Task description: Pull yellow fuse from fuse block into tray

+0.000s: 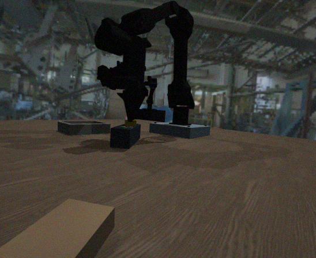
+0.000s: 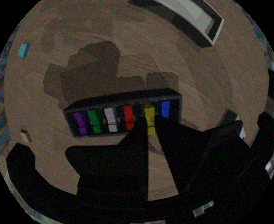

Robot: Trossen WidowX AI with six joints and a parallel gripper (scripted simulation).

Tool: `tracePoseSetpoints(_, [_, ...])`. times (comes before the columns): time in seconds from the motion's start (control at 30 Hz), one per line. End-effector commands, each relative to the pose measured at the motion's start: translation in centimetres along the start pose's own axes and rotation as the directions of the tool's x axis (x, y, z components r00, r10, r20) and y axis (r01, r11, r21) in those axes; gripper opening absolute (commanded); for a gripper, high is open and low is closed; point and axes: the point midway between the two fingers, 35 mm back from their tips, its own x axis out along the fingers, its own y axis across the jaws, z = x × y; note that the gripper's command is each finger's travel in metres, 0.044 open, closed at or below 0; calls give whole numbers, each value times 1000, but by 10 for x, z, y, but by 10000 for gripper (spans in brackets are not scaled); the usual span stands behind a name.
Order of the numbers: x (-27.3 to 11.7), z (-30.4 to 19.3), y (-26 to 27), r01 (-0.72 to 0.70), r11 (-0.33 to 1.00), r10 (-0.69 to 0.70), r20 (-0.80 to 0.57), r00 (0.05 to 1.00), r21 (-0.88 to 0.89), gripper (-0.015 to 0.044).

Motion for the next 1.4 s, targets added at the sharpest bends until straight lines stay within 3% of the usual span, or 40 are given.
tracePoseSetpoints(0.0, [-3, 0, 1, -4, 1000, 4, 0, 1000, -1, 0])
tracePoseSetpoints(1.37, [-23, 0, 0, -5, 1000, 5, -1, 1000, -3, 0])
